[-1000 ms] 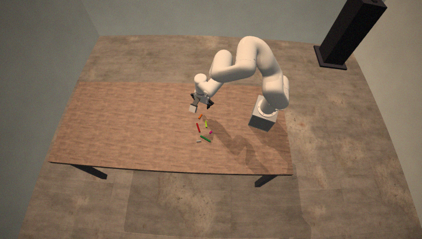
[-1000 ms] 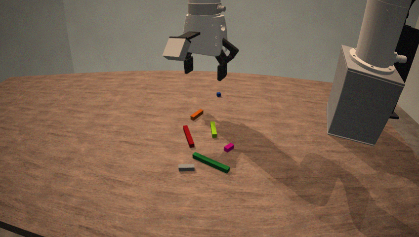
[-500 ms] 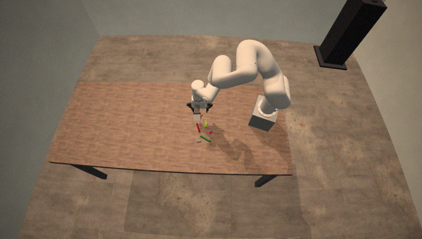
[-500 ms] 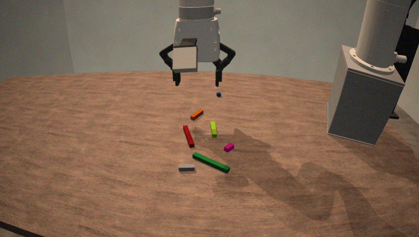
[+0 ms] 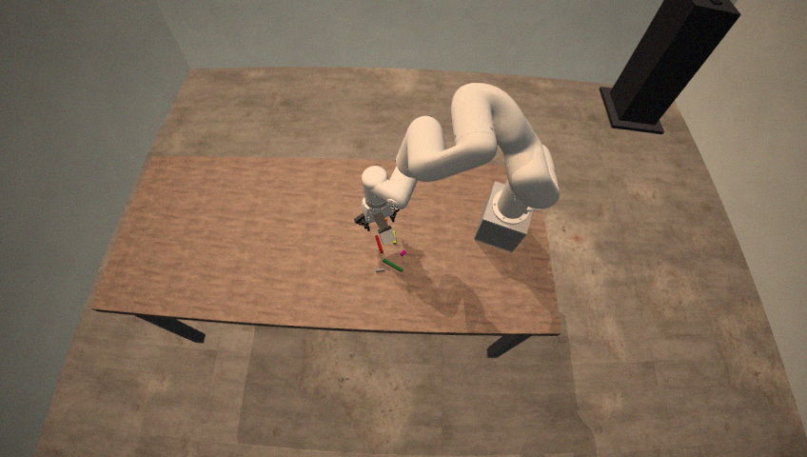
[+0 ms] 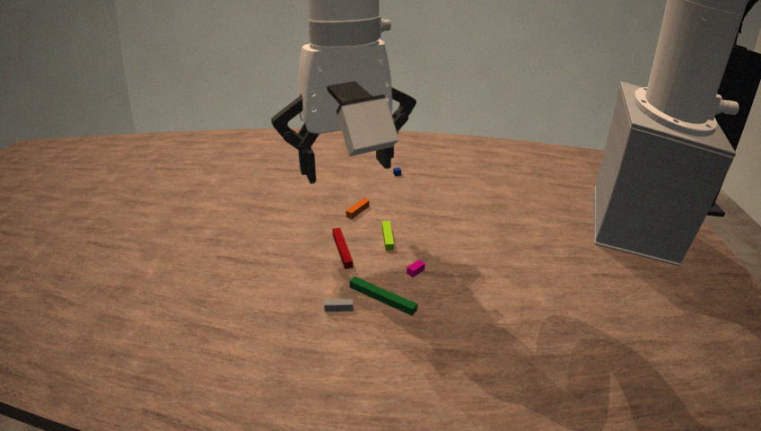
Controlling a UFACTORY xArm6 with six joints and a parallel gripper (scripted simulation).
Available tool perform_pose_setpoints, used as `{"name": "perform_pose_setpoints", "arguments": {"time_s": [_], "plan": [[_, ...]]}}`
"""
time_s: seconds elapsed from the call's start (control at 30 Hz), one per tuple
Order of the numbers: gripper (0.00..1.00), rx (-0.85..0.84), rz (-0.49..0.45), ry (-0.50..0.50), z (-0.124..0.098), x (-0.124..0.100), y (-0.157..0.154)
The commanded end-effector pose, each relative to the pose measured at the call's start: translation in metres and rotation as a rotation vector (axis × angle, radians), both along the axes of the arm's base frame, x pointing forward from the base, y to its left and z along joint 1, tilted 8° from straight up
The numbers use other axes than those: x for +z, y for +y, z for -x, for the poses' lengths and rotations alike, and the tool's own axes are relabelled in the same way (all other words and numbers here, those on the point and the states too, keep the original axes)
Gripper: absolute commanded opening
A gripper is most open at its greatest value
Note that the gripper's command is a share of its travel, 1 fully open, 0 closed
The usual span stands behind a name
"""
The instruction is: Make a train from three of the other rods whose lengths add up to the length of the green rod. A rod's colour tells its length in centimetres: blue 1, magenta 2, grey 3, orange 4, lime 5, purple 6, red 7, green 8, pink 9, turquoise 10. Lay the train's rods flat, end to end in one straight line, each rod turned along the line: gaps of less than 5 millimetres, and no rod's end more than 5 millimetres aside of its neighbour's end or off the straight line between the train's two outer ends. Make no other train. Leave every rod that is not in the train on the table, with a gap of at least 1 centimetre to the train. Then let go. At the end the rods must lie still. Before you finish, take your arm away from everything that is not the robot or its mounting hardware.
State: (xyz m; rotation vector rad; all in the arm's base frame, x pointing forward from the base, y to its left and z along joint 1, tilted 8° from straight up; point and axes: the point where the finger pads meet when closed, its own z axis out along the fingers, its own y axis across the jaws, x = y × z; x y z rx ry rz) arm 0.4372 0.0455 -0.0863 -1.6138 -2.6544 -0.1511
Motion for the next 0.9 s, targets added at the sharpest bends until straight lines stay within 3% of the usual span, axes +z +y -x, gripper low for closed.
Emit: {"name": "perform_pose_setpoints", "arguments": {"time_s": [0.0,0.17,0.2,0.87], "plan": [[1.00,0.164,-0.014,-0.030,-0.003,0.002,0.018],[1.00,0.254,-0.011,-0.040,-0.003,0.003,0.028],[1.00,0.341,-0.009,-0.050,-0.004,0.003,0.037],[1.00,0.906,0.007,-0.114,0.001,0.007,0.100]]}}
